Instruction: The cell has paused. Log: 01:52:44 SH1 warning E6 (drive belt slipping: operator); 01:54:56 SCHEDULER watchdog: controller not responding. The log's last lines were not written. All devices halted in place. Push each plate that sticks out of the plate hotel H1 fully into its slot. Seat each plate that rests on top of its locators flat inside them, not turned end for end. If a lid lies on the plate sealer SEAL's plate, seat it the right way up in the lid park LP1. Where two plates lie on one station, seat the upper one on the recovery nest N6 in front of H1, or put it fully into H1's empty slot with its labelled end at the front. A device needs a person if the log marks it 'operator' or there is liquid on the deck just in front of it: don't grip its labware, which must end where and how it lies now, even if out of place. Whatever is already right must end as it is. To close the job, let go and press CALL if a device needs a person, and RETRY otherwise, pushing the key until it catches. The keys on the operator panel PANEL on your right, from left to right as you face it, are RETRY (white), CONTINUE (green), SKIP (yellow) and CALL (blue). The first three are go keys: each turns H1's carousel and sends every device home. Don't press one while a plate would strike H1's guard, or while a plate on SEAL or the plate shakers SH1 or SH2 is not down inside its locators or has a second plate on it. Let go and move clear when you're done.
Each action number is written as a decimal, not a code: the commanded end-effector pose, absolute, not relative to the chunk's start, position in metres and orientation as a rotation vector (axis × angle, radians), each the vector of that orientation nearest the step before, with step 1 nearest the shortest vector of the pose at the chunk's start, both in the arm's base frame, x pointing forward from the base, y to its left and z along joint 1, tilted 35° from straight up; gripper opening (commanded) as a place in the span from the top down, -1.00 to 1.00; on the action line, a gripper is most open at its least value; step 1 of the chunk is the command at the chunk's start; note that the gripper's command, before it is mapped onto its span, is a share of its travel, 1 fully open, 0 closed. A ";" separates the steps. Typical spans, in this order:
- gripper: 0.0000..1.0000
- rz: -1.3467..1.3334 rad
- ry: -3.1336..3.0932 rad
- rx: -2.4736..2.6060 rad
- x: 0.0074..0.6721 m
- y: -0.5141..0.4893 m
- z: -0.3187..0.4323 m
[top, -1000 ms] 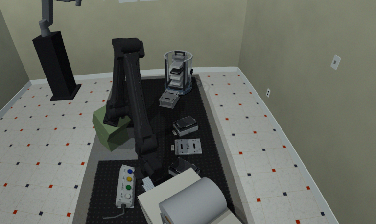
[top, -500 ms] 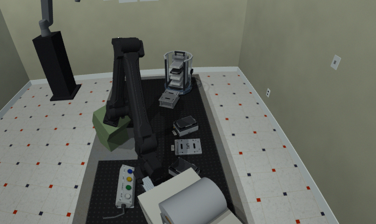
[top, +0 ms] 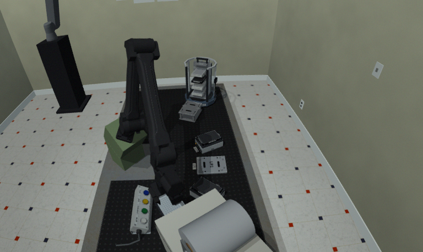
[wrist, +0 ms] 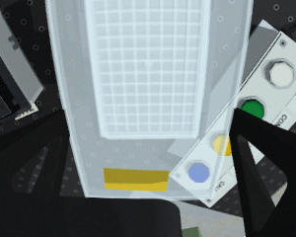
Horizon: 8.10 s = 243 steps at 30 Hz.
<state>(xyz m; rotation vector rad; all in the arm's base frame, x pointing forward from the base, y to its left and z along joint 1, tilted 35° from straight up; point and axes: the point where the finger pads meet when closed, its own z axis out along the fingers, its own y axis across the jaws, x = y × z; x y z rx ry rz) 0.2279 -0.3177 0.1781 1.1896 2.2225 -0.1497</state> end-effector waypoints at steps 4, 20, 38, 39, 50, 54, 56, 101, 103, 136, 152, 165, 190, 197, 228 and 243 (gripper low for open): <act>-0.68 -0.178 2.205 1.161 0.223 -0.322 0.210; -0.68 -0.185 2.201 1.157 0.206 -0.308 0.244; -0.68 -0.228 2.362 0.932 0.211 -0.271 0.239; -0.68 -0.241 2.378 0.893 0.213 -0.269 0.239; -0.68 -0.280 2.421 0.779 0.236 -0.246 0.242; -0.68 -0.277 2.424 0.780 0.243 -0.240 0.242; -0.68 -0.276 2.425 0.781 0.248 -0.235 0.242; -0.68 -0.389 2.516 0.410 0.338 -0.134 0.257; -0.68 -0.388 2.517 0.410 0.340 -0.131 0.257; -0.68 -0.491 2.584 0.028 0.378 -0.040 0.239; -0.68 -0.487 2.586 0.027 0.392 0.009 0.225; -0.68 -0.522 2.601 -0.070 0.401 0.033 0.216; -0.68 -0.534 2.625 -0.077 0.396 0.024 0.188; -0.68 -0.535 2.625 -0.077 0.398 0.022 0.182; -0.68 -0.535 2.625 -0.077 0.409 0.012 0.159; -0.68 -0.535 2.626 -0.077 0.414 0.008 0.148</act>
